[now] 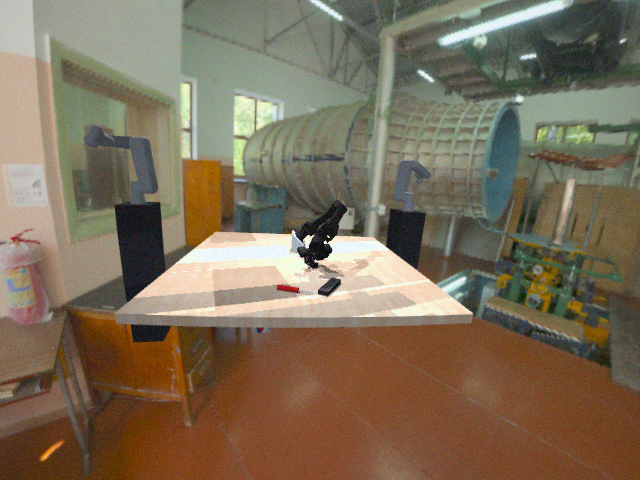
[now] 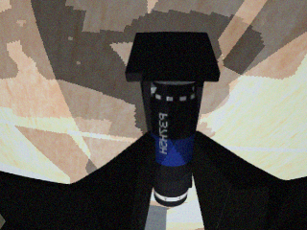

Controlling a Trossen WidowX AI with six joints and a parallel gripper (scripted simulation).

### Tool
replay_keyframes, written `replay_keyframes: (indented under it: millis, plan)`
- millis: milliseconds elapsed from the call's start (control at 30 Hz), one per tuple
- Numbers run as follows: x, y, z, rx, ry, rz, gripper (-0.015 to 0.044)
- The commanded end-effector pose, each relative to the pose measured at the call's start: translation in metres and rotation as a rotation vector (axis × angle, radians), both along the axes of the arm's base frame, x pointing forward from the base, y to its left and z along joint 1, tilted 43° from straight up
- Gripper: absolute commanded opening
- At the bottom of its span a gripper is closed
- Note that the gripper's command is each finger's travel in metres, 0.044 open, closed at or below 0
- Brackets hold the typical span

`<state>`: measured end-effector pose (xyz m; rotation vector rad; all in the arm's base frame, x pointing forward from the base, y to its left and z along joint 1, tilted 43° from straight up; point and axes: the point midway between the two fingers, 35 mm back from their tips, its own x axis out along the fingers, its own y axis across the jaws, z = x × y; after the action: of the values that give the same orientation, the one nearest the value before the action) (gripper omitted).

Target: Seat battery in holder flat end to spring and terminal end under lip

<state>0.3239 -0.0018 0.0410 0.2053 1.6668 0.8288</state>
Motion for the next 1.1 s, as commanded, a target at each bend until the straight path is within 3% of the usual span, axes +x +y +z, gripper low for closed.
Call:
replay_keyframes:
  millis: [0,1067]
  plan:
    - [0.0049,0.0008,-0.0011,0.011,-0.037,-0.024,0.0062]
    - [0.0009,0.0021,-0.0076,0.055,-0.158,-0.125,0.0062]
